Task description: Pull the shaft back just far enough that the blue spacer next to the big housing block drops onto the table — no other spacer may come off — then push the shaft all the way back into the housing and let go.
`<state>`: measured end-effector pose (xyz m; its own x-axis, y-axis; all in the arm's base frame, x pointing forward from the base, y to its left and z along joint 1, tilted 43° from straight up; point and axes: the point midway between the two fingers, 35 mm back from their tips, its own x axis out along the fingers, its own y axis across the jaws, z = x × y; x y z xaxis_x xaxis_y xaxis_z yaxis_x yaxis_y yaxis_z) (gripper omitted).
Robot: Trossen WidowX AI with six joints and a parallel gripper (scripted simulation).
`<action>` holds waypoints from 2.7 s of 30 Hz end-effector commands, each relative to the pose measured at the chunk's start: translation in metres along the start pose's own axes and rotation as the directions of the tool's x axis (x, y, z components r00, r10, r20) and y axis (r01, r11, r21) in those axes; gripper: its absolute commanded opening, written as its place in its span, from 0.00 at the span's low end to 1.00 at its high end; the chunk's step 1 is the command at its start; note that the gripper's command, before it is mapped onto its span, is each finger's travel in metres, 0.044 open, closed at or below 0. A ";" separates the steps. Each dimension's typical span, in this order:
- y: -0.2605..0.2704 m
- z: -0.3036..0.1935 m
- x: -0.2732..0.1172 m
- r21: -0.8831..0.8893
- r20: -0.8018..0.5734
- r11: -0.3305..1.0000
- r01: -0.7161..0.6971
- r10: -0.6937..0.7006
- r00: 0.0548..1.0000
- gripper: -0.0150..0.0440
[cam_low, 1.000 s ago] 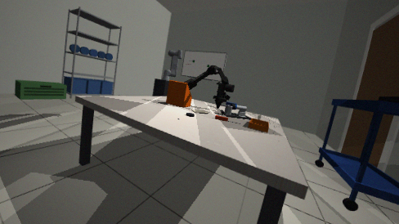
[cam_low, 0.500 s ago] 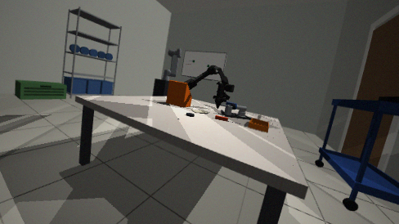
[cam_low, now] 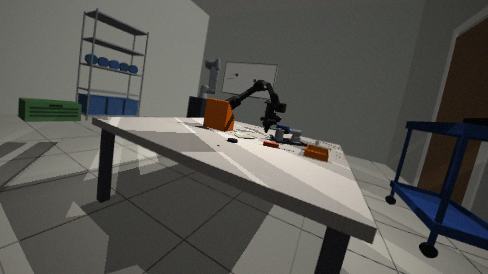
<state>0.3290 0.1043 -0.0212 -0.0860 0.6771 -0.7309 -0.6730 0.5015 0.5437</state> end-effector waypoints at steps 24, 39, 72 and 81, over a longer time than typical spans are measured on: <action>-0.001 -0.004 0.000 0.000 -0.003 1.000 0.003 -0.003 1.000 0.25; -0.001 -0.005 0.000 0.000 -0.003 1.000 0.003 -0.003 1.000 0.25; -0.001 -0.009 0.000 0.000 -0.003 1.000 0.003 -0.003 1.000 0.25; -0.001 -0.009 0.000 0.001 -0.003 1.000 0.003 -0.003 1.000 0.25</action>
<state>0.3232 0.1000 -0.0245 -0.0860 0.6768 -0.7311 -0.6731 0.5016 0.5435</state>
